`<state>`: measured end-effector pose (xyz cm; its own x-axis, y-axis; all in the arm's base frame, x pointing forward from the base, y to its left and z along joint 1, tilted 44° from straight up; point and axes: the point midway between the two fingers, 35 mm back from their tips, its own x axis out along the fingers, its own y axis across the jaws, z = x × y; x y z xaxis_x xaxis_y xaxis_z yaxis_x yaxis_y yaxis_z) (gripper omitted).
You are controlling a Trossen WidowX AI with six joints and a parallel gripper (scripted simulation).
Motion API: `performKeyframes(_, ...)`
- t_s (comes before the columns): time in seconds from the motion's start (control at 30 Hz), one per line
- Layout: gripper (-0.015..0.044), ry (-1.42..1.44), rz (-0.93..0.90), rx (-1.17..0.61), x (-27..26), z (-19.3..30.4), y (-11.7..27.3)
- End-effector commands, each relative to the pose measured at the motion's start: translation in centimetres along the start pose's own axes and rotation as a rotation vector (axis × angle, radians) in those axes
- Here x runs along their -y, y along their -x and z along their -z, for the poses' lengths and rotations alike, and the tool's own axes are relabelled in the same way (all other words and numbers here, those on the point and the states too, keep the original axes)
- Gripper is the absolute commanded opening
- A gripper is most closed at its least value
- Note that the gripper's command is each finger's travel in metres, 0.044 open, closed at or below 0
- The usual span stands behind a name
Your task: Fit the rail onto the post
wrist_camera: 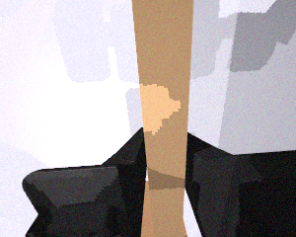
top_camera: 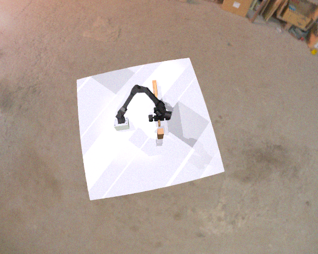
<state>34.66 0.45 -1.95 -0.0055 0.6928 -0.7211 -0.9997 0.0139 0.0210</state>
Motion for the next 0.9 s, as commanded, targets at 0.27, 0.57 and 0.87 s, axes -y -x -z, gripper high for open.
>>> performKeyframes(0.27, 0.0000, -0.002, 0.007, 0.000, 0.00, -0.21, 0.36)
performKeyframes(0.57, 0.0000, -0.002, 0.007, 0.000, -0.04, -0.29, 0.40)
performKeyframes(0.87, 0.0000, -0.002, 0.007, 0.000, -0.04, -0.29, 0.26)
